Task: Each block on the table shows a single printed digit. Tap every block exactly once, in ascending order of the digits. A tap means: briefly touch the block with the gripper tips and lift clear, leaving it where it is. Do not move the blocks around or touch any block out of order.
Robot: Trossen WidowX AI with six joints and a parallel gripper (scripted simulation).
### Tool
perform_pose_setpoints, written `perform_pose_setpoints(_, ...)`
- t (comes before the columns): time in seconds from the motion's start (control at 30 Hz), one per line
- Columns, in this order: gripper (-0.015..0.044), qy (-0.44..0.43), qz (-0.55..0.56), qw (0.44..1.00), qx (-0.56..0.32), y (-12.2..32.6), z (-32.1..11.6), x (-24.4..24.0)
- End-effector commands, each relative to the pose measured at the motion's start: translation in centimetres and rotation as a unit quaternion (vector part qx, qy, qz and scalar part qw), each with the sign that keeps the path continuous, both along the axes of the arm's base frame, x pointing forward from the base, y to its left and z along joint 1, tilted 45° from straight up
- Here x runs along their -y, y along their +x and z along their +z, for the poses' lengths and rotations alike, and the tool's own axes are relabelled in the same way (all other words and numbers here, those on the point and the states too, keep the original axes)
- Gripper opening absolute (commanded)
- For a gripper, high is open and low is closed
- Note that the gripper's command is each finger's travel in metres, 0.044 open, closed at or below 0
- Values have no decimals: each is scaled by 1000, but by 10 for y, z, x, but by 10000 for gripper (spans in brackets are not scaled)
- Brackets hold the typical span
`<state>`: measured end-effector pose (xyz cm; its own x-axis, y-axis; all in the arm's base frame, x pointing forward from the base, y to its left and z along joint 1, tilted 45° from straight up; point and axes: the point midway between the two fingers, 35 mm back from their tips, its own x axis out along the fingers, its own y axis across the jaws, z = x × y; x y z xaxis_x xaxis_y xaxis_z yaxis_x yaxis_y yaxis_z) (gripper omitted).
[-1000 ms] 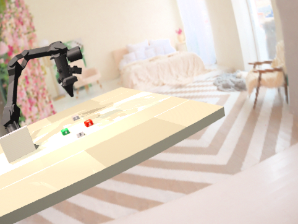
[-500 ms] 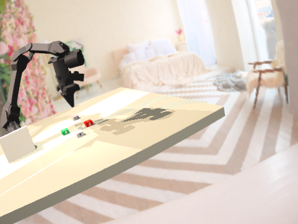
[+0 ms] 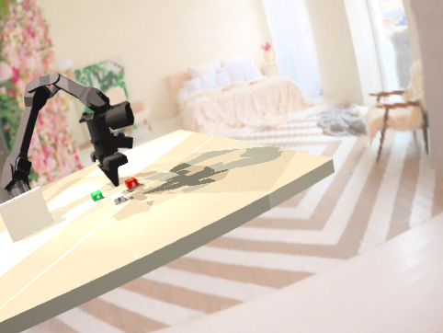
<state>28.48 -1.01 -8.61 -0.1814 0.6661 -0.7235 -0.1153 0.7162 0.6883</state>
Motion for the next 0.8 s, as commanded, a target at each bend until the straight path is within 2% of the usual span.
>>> perform_pose_setpoints(0.0,20,2,-4,1000,-2,-2,-4,-5)
perform_pose_setpoints(0.5,20,3,-3,1000,-2,-6,-21,-21)
perform_pose_setpoints(0.77,20,1,-2,1000,0,-3,-9,-10)
